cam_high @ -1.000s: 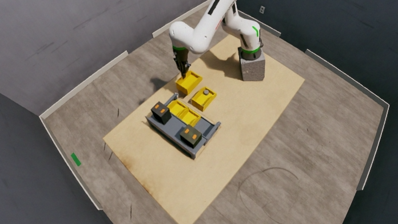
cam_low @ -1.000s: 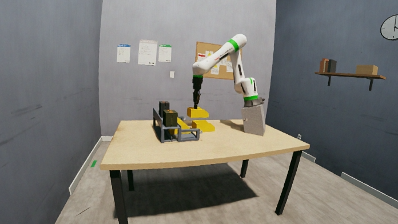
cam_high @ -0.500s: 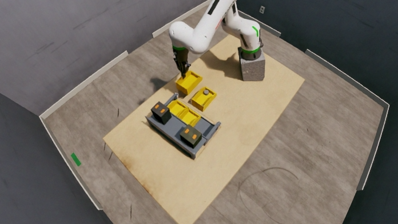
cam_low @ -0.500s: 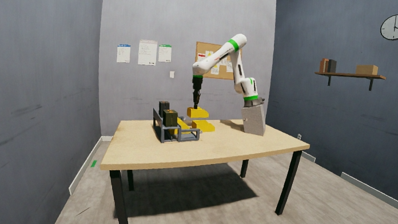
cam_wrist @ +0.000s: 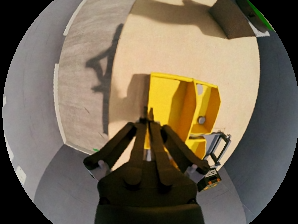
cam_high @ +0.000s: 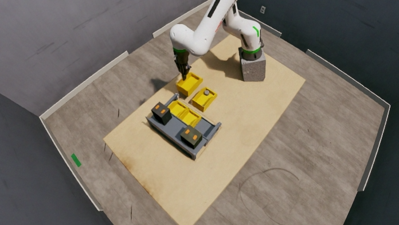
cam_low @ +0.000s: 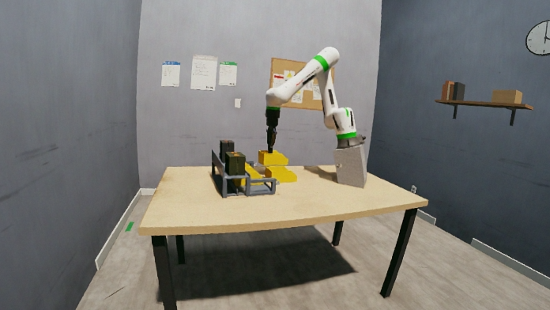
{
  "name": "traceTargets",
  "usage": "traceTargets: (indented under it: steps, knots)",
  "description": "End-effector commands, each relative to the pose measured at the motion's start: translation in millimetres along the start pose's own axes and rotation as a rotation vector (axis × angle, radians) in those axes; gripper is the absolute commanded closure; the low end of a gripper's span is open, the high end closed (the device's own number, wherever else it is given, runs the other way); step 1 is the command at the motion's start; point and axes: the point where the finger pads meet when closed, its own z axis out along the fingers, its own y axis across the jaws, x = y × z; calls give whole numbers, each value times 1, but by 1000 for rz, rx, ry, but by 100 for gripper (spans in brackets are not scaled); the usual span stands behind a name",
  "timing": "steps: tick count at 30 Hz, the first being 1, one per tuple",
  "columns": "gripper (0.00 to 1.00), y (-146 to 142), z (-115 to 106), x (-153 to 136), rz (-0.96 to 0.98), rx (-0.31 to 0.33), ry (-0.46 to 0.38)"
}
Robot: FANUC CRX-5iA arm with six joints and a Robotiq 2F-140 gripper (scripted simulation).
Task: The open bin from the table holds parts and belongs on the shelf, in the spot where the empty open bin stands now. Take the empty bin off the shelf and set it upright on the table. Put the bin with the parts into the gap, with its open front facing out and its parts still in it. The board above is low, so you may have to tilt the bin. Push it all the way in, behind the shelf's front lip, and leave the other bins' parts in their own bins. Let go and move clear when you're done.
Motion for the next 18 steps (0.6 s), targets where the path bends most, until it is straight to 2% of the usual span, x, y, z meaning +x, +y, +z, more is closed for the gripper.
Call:
traceTargets:
  steps: [1, 10, 18]
  knots:
    - [90, 0, 8, -1, 0, 1, -1]
    - [90, -1, 35, -1, 0, 1, -1]
    - [90, -1, 50, -1, 0, 1, -1]
